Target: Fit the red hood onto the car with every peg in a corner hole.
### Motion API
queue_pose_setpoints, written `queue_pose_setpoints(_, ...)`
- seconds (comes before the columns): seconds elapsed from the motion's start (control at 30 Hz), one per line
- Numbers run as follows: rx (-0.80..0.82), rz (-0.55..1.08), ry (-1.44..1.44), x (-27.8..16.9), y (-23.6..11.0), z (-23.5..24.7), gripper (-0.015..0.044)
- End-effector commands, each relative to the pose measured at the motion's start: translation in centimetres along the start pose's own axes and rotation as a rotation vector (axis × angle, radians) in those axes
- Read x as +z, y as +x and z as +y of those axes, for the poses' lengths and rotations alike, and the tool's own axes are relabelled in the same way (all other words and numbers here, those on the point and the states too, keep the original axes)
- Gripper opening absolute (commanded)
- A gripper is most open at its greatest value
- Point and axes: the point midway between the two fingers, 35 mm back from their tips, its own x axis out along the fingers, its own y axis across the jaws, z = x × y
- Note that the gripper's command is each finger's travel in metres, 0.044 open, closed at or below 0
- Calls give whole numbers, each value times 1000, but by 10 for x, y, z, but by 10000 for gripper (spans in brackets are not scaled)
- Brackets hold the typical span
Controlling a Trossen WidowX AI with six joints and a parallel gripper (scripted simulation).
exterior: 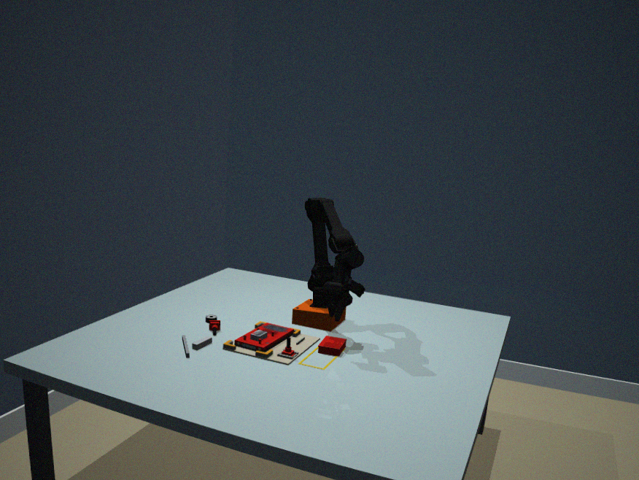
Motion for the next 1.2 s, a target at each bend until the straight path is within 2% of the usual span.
queue_pose_setpoints(0.0,235,134,821,0,15,-3,440)
queue_pose_setpoints(0.4,357,381,1525,-1,24,-6,440)
queue_pose_setpoints(1.17,358,387,1539,-1,25,-6,440)
